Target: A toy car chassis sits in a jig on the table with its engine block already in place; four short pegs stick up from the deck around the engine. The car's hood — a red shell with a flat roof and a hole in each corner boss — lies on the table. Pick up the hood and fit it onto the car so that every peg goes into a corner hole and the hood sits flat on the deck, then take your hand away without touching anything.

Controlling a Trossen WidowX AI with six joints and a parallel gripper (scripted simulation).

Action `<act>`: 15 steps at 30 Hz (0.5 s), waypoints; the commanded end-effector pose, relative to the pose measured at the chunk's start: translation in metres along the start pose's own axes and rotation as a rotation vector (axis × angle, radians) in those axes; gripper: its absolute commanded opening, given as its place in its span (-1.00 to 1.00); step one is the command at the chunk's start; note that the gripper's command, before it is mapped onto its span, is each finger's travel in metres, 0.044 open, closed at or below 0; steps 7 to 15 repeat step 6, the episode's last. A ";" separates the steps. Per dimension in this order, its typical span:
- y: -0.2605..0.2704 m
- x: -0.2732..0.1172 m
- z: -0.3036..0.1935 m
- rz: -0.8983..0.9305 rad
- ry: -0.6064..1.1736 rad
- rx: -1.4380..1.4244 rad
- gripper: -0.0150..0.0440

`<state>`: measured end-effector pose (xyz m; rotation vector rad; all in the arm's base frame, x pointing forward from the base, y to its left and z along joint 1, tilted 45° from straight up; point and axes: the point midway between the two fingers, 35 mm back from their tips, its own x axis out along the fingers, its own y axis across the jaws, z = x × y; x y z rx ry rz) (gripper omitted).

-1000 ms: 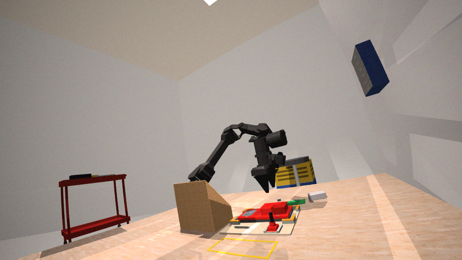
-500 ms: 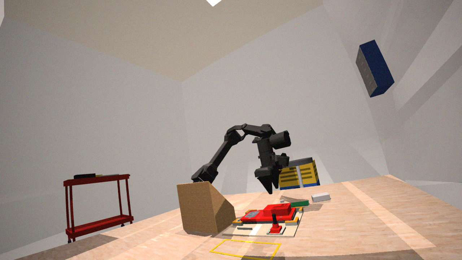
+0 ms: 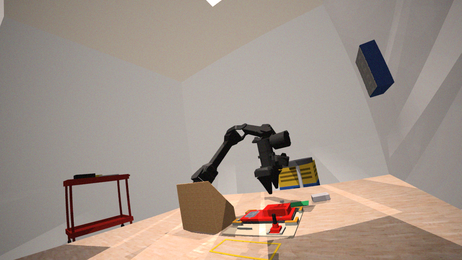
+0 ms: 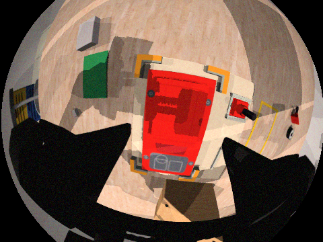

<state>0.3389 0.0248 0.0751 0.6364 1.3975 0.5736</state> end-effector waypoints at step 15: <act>0.000 0.000 0.000 -0.004 0.003 -0.005 1.00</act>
